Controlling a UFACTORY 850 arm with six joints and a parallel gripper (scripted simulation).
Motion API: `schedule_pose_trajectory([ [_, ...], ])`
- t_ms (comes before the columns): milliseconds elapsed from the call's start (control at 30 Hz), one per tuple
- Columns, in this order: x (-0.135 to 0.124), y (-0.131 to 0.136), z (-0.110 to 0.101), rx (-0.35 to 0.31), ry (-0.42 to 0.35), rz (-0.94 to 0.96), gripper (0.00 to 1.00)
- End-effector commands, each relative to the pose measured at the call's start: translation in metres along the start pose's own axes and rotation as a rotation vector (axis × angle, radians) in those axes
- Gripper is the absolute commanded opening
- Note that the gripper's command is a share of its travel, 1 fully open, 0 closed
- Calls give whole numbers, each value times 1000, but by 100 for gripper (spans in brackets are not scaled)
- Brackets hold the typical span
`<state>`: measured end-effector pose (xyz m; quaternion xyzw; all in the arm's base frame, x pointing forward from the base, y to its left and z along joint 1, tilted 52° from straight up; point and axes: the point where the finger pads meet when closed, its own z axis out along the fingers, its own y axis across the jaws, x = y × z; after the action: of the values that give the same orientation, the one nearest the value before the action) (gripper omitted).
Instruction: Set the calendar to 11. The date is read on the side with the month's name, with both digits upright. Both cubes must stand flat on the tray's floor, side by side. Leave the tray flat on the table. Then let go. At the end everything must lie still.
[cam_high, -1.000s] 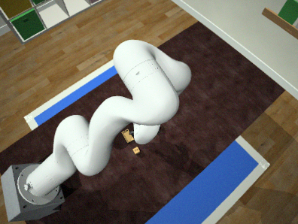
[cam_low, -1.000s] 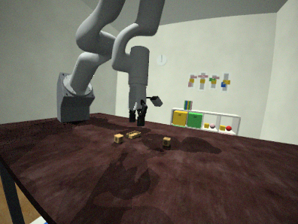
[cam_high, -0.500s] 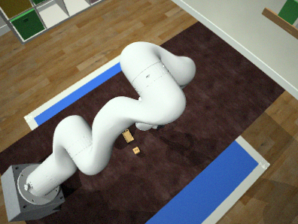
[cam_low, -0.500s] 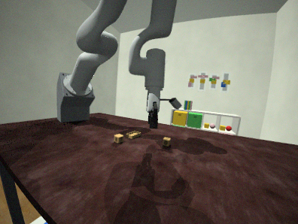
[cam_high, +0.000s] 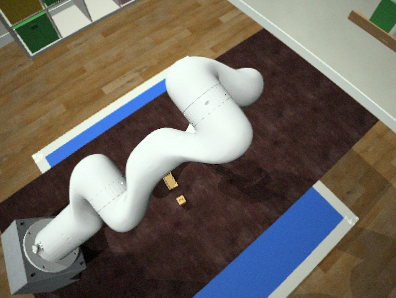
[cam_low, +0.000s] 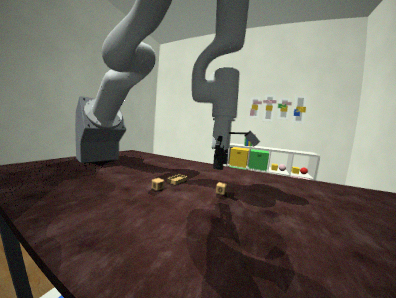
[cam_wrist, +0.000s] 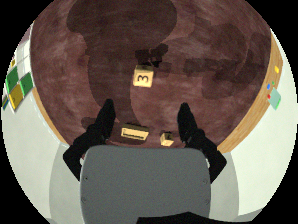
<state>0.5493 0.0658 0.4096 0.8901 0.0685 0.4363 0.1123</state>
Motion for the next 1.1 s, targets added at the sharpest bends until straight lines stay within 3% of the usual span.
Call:
schedule_pose_trajectory([
  [0,10,-8,-1,-1,-27,73,100],
  [33,10,-8,-1,-1,-27,73,49],
  [1067,10,-8,-1,-1,-27,73,49],
])
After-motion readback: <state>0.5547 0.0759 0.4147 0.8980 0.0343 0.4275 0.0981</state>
